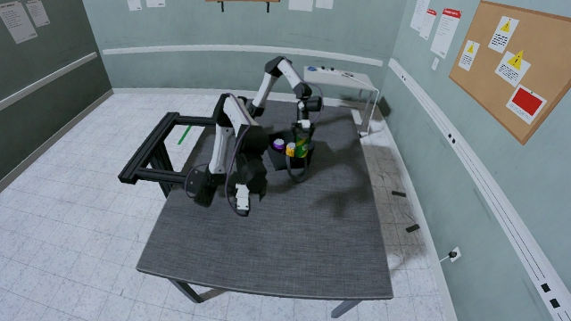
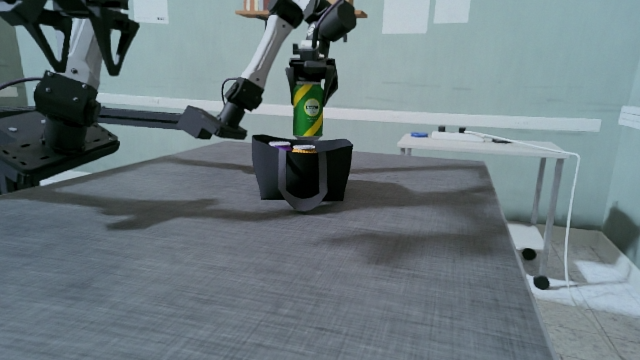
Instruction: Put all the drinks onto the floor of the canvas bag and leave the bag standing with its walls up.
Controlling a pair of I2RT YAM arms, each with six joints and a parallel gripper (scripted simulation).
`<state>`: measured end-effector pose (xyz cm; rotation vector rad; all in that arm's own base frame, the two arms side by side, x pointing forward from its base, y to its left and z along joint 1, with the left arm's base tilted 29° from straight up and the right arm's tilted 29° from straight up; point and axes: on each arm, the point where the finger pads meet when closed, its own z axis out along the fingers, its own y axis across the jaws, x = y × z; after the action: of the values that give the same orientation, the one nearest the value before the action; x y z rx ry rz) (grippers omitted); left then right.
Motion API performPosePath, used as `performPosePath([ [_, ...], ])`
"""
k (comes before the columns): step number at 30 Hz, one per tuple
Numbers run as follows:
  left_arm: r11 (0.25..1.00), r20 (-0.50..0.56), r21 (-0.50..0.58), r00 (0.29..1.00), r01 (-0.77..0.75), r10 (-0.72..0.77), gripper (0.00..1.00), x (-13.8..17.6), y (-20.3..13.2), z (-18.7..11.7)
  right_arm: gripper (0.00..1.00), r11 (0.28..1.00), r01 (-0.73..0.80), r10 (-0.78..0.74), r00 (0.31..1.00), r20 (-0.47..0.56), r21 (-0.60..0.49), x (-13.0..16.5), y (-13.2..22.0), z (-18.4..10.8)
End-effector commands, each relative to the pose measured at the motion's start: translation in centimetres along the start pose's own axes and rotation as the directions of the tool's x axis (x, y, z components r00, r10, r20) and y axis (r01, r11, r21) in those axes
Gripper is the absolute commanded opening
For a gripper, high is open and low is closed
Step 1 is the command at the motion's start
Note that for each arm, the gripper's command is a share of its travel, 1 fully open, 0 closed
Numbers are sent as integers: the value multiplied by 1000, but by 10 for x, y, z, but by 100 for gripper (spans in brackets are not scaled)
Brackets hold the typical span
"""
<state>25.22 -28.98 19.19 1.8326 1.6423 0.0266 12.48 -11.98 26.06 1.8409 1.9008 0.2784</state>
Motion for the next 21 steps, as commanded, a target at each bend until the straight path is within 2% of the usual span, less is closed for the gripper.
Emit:
performPosePath([
  [1, 998, 129, -55, 991, -26, 33, 70, -40, 16, -17, 86, 1000, 12, -12, 1000, 2, -12, 3, 2, -4],
  [9, 999, 122, -49, 992, -24, 29, 70, -40, 16, -15, 86, 1000, 12, -12, 1000, 2, -12, 3, 2, -4],
  [10, 998, 112, -62, 993, -15, 22, 70, -24, 24, -29, 86, 1000, 12, -12, 1000, 2, -12, 3, 2, -4],
  [12, 999, 83, -28, 996, -19, 21, 70, -12, 16, -32, 86, 1000, 12, -12, 1000, 2, -12, 3, 2, -4],
  [13, 1000, 62, -2, 998, -21, 21, 70, 1, 3, -22, 86, 1000, 12, -12, 1000, 2, -12, 3, 2, -4],
  [16, 1000, 71, -10, 997, -23, 23, 70, 6, 5, -31, 86, 1000, 12, -12, 1000, 2, -12, 3, 2, -4],
  [17, 999, 97, -49, 995, -12, 17, 70, -4, 15, -35, 86, 1000, 12, -12, 1000, 2, -12, 3, 2, -4],
  [19, 999, 97, -49, 995, -12, 17, 70, -4, 15, -35, 86, 1000, 12, -12, 1000, 2, -12, 3, 2, -4],
  [21, 999, 49, 23, 999, -23, 22, 70, 21, -4, -33, 86, 1000, 12, -12, 1000, 2, -12, 3, 2, -4],
])
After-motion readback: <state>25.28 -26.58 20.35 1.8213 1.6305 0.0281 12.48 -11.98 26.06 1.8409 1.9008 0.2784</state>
